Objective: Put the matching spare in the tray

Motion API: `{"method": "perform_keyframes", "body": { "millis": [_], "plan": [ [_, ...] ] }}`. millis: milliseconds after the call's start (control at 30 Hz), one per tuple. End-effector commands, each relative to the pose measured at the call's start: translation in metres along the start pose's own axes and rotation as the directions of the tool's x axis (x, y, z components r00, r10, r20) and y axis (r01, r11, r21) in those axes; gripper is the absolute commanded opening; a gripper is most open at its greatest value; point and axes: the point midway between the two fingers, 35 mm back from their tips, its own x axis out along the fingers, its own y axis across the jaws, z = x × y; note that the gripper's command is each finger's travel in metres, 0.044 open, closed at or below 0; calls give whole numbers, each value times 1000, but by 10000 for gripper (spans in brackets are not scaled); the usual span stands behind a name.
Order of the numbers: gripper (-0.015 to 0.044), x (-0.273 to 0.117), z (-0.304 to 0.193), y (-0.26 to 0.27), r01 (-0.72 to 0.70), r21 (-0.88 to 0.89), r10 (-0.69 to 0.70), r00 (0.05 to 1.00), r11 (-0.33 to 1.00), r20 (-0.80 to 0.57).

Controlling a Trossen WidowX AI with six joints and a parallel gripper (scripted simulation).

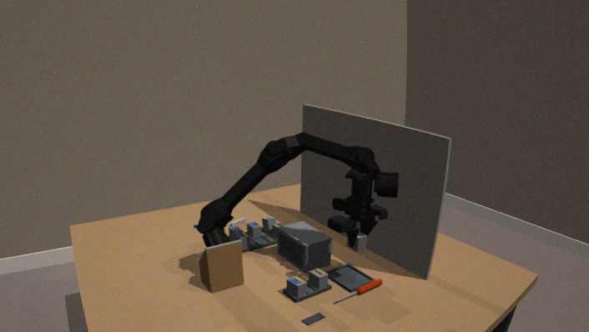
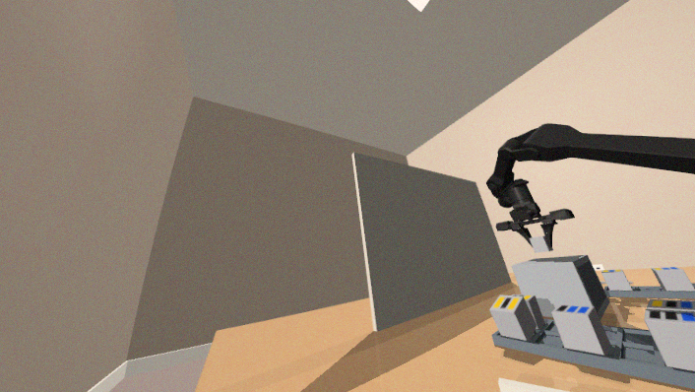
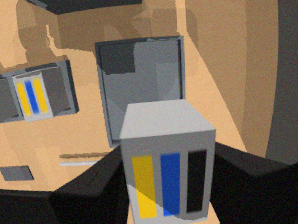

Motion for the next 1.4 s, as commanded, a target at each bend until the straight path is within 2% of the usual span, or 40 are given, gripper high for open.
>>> {"method": "perform_keyframes", "body": {
  "millis": [0,1367],
  "plan": [
    [0,5,0,0,3,7,-3,1000,1000,5],
    [0,38,1,-1,3,7,-3,1000,1000,6]
  ]
}}
